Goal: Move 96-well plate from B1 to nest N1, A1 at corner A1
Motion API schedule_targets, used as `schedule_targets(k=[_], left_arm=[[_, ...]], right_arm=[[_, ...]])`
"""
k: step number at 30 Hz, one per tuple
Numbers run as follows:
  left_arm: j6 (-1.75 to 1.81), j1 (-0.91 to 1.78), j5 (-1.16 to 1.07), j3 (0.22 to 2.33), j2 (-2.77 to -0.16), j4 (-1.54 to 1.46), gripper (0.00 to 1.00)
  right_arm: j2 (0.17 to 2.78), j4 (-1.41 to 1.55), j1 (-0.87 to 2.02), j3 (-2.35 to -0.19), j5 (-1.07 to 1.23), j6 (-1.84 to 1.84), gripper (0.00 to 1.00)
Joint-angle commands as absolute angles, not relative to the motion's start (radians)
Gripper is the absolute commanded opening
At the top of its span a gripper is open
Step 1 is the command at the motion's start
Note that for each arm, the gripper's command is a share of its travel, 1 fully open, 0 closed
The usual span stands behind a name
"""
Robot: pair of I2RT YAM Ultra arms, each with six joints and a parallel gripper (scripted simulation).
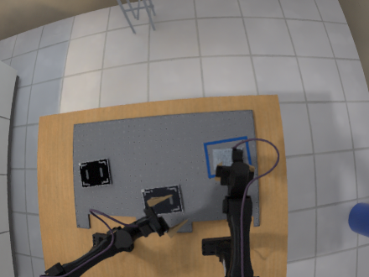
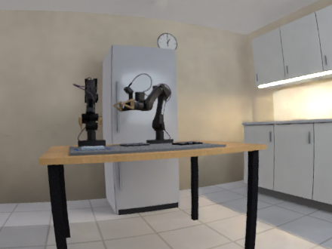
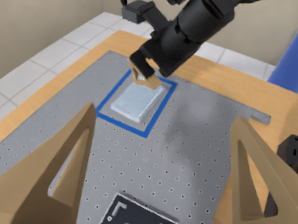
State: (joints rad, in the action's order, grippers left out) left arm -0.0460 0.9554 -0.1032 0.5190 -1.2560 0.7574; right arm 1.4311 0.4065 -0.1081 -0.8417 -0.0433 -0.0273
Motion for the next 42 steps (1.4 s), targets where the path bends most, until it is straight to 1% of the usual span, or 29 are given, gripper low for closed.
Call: schedule_targets(k=[1,9,14,28,30,37,42], left_arm=[[-0.04,0.96,-0.107,0.523,-1.234,0.767,1.0],[-0.04,0.96,-0.107,0.523,-1.234,0.767,1.0],[-0.04,0.96,-0.107,0.523,-1.234,0.767,1.0],[-0.04,0.96,-0.107,0.523,-1.234,0.767,1.0],[-0.04,0.96,-0.107,0.523,-1.234,0.767,1.0],[-0.04,0.96,-0.107,0.523,-1.234,0.767,1.0],[-0.04,0.96,-0.107,0.523,-1.234,0.767,1.0]], right_arm=[[1.44,0.464,-0.086,-0.867,-0.088,-0.16,1.0],[1.564,0.6,-0.04,-0.995,-0.156,-0.548,1.0],[1.618,0.671,-0.033,-1.058,-0.163,-0.679,1.0],[1.865,0.938,-0.056,-1.351,-0.083,-1.225,1.0],[1.865,0.938,-0.056,-1.351,-0.083,-1.225,1.0],[1.993,1.057,-0.086,-1.506,-0.01,-1.46,1.0],[2.045,1.09,-0.101,-1.572,0.009,-1.505,1.0]])
